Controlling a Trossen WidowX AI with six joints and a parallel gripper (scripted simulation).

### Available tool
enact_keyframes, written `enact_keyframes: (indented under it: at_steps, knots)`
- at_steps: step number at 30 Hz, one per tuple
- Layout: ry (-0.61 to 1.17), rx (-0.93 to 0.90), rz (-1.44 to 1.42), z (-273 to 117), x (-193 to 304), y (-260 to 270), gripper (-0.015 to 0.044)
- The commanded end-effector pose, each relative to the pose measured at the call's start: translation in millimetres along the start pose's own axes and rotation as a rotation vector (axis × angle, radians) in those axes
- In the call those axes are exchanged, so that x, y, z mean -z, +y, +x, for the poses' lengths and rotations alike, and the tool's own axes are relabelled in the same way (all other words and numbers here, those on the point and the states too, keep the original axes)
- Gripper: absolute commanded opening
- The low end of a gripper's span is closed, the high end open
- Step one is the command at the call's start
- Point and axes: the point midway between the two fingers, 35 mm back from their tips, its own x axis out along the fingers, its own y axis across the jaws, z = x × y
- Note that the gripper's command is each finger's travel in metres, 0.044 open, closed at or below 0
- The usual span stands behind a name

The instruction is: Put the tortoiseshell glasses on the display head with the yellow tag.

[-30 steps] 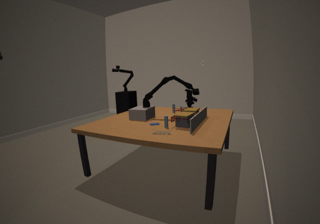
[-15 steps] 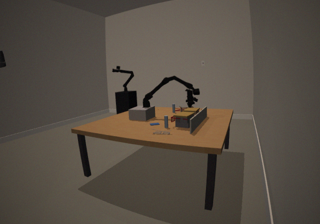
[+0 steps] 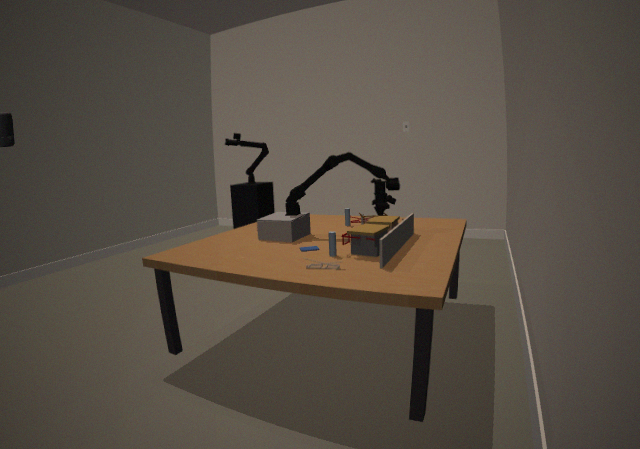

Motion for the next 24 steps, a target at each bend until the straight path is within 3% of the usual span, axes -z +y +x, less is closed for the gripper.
enact_keyframes:
  at_steps: [1,24]
  knots:
    - [0.003,0.000,-0.005,0.5,0.6,-0.1,0.0000]
    - [0.003,0.000,-0.005,0.6,6.3,-0.1,0.0000]
